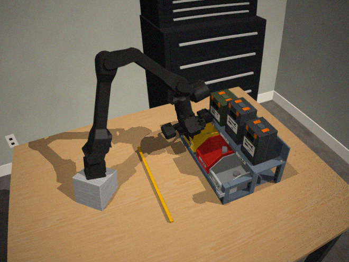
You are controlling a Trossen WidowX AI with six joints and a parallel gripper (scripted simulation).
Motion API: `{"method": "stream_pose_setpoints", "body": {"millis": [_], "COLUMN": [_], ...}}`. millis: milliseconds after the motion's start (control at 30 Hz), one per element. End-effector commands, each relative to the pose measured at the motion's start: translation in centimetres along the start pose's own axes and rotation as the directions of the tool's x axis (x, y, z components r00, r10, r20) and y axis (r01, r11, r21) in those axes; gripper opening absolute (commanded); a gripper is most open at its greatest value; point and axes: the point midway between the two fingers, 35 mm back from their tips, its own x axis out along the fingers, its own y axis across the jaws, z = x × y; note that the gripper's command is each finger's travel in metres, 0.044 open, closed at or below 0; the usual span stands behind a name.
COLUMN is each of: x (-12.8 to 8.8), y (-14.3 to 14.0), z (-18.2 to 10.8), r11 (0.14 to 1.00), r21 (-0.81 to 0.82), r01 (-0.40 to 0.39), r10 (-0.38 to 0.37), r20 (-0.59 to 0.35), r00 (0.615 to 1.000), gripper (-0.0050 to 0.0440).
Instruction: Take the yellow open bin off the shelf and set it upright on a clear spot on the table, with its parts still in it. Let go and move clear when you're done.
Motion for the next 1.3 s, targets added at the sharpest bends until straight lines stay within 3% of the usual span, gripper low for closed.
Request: {"method": "stream_pose_setpoints", "body": {"millis": [0, 1267], "x": [-1.3, -2.8], "y": [1.0, 1.5], "z": [-0.3, -0.5], "r11": [0.999, 0.999], "r21": [-0.01, -0.01], "r01": [-0.044, -0.044], "r10": [0.044, 0.044], "r20": [-0.009, -0.009], "r00": [0.999, 0.999], "gripper": [0.0, 0.0]}}
